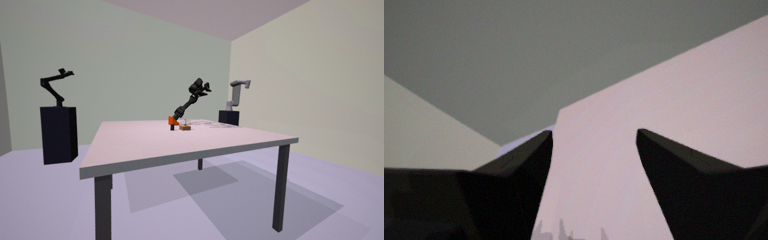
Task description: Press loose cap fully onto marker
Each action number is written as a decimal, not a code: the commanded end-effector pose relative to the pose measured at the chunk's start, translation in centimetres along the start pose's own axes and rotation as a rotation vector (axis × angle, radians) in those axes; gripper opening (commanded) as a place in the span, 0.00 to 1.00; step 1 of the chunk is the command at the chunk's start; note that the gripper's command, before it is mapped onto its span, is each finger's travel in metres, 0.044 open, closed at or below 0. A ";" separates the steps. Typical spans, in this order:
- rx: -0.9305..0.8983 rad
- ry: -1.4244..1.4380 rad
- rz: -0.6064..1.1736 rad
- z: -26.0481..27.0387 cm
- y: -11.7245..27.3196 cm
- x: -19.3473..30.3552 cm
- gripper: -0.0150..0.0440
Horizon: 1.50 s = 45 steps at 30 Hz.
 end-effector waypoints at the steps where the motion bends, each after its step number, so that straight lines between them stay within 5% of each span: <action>1: 0.212 0.033 0.004 -5.1 -1.6 -2.3 0.68; 17: 0.660 0.091 0.479 -19.7 -1.7 -3.0 0.68; 30: 0.510 0.039 1.148 -29.1 1.5 0.6 0.68; 45: 0.489 0.034 1.172 -30.2 0.5 3.1 0.68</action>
Point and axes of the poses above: the point midway between the two fingers, 35 mm back from their tips, its own y axis back along the fingers, its own z axis across the jaws, x = y × z, the point moved 10 cm from there along y, back along the fingers, and after that the axes turned 15 degrees about y, right-handed, at the moved point
